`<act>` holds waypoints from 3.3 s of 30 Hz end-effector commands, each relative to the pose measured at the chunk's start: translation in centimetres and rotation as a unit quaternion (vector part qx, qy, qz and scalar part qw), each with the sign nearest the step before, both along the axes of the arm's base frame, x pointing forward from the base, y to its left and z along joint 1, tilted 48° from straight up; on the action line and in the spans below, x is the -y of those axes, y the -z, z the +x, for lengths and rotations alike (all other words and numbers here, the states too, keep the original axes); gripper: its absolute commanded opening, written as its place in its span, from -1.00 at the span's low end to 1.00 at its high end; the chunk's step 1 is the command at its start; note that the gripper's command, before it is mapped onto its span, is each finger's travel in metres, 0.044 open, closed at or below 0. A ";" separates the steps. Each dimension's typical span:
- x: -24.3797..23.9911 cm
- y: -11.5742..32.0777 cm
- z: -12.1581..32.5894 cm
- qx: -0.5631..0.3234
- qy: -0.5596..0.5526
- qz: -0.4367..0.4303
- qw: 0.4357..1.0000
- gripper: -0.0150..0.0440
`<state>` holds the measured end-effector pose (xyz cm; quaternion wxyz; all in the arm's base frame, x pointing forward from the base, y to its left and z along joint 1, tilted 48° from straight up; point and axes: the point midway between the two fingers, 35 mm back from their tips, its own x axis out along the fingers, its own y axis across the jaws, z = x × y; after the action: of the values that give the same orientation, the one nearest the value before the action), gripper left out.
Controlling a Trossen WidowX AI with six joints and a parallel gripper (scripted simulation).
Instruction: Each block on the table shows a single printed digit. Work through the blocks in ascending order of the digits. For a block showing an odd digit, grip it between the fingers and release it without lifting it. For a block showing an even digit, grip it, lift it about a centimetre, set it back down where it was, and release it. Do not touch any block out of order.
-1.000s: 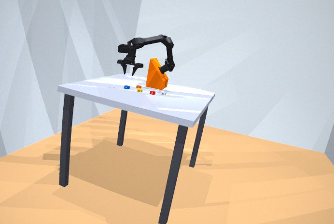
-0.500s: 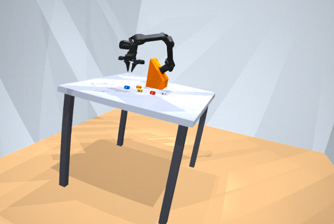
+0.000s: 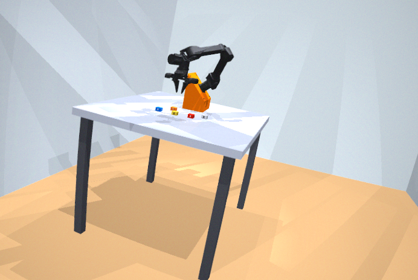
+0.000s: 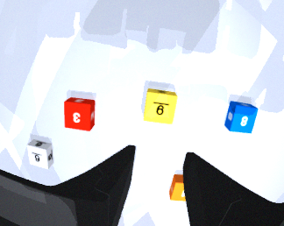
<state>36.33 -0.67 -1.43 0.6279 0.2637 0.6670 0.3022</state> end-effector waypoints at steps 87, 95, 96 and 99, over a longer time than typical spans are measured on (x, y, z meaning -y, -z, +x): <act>-6.3 5.2 -1.0 -0.006 0.000 0.006 1.000 0.86; -8.5 -1.3 -2.0 -0.006 0.000 0.004 1.000 0.86; -9.0 -2.7 -2.4 -0.006 0.000 0.004 1.000 0.86; -10.4 -6.7 -4.0 -0.007 0.001 0.004 1.000 0.86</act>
<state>34.10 8.19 1.21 0.6246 0.2668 0.6695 0.3009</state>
